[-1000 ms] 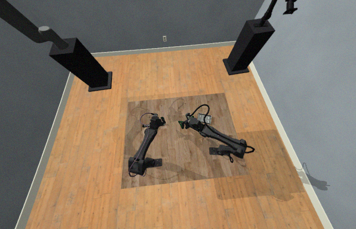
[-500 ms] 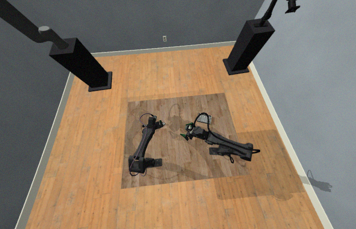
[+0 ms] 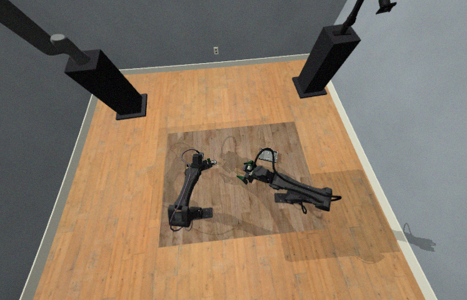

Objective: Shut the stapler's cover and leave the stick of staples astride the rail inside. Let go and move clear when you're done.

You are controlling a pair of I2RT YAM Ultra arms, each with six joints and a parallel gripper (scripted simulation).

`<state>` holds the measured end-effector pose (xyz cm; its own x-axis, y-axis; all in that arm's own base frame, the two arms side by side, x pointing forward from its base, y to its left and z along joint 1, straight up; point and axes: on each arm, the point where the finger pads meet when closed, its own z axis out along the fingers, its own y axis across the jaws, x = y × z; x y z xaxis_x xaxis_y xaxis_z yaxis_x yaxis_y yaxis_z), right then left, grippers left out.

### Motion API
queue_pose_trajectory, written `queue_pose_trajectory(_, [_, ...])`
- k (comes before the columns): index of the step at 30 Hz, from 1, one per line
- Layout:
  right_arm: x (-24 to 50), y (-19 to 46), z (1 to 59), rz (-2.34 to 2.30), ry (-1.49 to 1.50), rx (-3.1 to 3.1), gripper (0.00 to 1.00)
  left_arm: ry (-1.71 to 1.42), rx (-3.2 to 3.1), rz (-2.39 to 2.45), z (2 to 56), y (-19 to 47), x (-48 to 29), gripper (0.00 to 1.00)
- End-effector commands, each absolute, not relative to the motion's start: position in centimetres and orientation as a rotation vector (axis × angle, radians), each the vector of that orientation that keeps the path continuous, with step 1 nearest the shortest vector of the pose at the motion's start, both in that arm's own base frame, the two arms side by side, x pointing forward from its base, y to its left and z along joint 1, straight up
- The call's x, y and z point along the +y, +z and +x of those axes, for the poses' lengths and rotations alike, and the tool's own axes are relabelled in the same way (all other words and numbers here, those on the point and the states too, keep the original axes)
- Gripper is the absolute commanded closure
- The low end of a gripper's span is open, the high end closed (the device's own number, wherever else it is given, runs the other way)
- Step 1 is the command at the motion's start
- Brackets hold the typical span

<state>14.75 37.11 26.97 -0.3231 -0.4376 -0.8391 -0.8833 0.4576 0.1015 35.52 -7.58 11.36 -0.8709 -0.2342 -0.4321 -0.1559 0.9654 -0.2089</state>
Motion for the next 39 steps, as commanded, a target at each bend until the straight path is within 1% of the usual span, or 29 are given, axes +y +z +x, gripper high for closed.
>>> queue_pose_trajectory(1, [36.7, 26.9, 14.1, -1.13, 0.736, 1.923, 0.0, -0.215, 2.606, -0.375, 35.1, 13.9, -4.6, 0.0])
queue_pose_trajectory(4, [36.7, 26.9, 14.1, -1.13, 0.736, 1.923, 0.0, -0.204, 2.583, -0.445, 35.0, 14.9, -2.4, 0.0])
queue_pose_trajectory(13, [36.7, 26.9, 14.1, -1.13, 0.736, 1.923, 0.0, -0.18, 2.518, -0.55, 35.4, 16.5, 0.8, 0.0])
queue_pose_trajectory(26, [36.7, 26.9, 14.1, -1.13, 0.736, 1.923, 0.0, -0.182, 2.518, -0.546, 35.5, 16.6, 0.7, 0.0])
queue_pose_trajectory(30, [37.0, 26.9, 14.0, -1.148, 0.735, 1.927, 0.0, -0.193, 2.547, -0.435, 35.6, 16.3, 0.4, 0.45])
queue_pose_trajectory(31, [37.3, 27.0, 14.0, -1.149, 0.735, 1.926, 0.0, -0.198, 2.569, -0.385, 35.3, 16.1, 0.3, 0.5])
queue_pose_trajectory(38, [41.5, 28.3, 14.5, -1.166, 0.752, 1.906, 0.0, -0.239, 2.619, 0.038, 35.3, 15.3, 1.0, 0.5])
queue_pose_trajectory(39, [41.5, 28.3, 14.5, -1.166, 0.752, 1.906, 0.0, -0.239, 2.619, 0.038, 35.3, 15.3, 1.0, 0.5])
